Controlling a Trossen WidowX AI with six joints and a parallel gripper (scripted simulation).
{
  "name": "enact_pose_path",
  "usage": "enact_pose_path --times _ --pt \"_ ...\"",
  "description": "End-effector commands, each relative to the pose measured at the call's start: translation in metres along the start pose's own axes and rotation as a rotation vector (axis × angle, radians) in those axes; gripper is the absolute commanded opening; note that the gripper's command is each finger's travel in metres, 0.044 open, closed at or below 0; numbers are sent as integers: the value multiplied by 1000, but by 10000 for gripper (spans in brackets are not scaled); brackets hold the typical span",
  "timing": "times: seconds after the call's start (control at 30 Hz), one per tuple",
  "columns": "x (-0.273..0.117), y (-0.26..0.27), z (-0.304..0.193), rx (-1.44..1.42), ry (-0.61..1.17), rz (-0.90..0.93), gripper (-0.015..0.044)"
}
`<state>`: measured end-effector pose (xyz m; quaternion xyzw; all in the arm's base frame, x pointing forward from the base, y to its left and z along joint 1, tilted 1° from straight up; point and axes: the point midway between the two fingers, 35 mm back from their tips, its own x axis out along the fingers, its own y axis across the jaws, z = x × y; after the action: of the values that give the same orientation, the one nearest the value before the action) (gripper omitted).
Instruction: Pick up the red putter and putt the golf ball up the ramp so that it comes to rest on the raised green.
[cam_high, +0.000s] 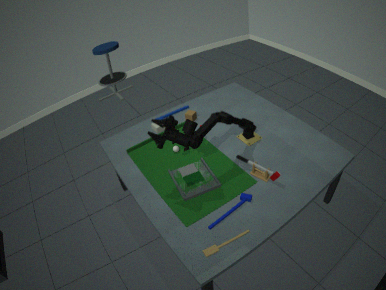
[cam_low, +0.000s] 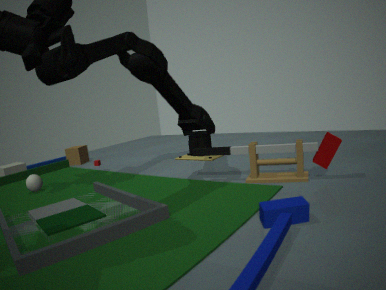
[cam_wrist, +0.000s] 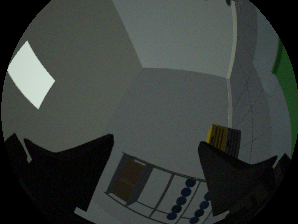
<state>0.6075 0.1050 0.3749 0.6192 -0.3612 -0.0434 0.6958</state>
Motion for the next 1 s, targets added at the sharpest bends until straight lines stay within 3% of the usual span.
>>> enact_pose_path --times 0.0,0.23,0.5,0.73,0.97 --pt "-1 0 -1 -14 8 -3 426" --pt "-34 -2 -50 -529 326 -65 440" --pt "-107 -22 -84 -1132 806 -8 440" --pt "-191 -44 -79 -1542 1269 179 440" --pt "-281 -58 -42 -1786 1743 489 440"
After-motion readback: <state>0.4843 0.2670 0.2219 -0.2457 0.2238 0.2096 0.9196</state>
